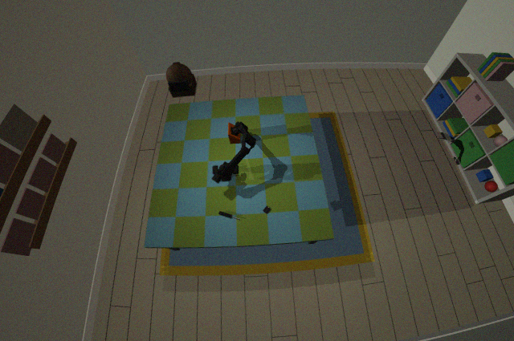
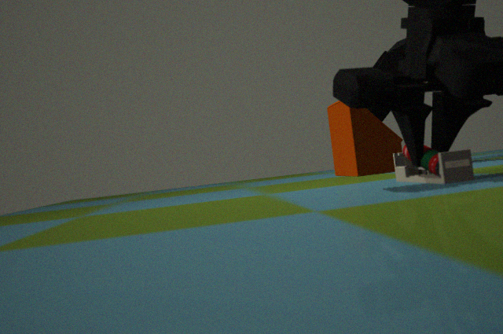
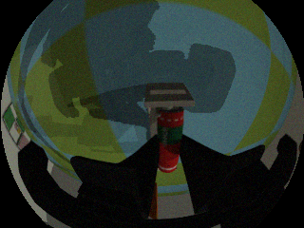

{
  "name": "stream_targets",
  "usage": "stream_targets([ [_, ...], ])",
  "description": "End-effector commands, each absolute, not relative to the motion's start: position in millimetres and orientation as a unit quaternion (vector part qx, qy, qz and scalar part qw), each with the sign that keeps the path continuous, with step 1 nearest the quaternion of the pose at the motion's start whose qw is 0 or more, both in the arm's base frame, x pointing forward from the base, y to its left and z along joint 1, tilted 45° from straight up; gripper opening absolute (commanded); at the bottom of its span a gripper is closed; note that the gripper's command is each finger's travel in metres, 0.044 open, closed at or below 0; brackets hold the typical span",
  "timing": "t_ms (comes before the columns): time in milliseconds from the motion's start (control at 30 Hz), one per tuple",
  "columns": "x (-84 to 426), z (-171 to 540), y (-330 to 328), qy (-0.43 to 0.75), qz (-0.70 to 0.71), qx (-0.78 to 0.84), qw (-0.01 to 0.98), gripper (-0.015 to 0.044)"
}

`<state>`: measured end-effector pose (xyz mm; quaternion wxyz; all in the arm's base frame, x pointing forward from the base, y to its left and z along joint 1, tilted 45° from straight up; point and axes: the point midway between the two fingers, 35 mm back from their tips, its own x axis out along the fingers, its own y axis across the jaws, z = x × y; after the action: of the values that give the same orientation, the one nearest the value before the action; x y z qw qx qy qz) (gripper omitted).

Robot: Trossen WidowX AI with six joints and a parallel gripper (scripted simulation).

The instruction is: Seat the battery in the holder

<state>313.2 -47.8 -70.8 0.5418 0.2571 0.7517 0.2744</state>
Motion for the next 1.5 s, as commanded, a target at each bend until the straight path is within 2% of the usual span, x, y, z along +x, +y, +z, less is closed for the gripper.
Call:
stream_targets([
  [0, 318.3, -72.8, -48.4, 0.74, 0.269, 0.258, 0.56, 0.0066],
  [1467, 310.9, -74.6, -42.5, 0.685, 0.241, 0.281, 0.627, 0.0066],
])
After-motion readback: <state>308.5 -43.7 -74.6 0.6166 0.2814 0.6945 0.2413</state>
